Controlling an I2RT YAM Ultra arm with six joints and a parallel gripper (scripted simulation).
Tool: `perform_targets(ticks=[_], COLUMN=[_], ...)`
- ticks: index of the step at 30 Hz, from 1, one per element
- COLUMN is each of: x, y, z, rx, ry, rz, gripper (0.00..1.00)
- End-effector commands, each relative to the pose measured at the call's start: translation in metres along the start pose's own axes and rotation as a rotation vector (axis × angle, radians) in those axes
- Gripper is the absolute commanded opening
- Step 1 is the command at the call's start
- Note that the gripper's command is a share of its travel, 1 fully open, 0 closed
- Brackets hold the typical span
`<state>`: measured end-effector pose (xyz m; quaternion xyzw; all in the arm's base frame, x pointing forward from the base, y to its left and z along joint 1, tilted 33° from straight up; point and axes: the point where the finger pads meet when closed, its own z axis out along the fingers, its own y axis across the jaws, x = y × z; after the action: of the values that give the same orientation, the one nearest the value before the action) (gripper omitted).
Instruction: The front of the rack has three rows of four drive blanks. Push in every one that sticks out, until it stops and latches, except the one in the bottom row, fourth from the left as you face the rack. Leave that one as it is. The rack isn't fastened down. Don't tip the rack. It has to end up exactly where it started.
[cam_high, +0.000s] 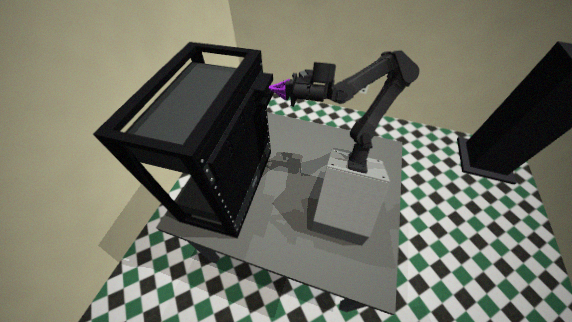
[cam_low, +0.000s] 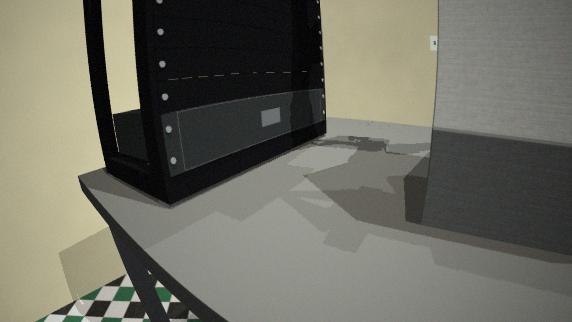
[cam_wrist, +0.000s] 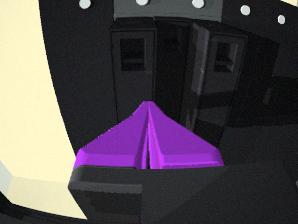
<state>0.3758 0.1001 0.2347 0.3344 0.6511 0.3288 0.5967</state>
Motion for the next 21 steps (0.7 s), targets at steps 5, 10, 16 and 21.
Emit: perform_targets(ticks=[5,10,16,21], x=[-0.0020,-0.0023,-0.0023,-0.0023], y=[0.0336,0.0403,0.0404,0.0404], z=[0.0088,0.0152,0.0153,0.0153], rx=[-0.075,-0.075,-0.075,-0.075], ry=[0.005,0.005,0.005,0.005], rz=[0.012,0.012,0.012,0.012], gripper=[0.00,0.00,0.00,0.00])
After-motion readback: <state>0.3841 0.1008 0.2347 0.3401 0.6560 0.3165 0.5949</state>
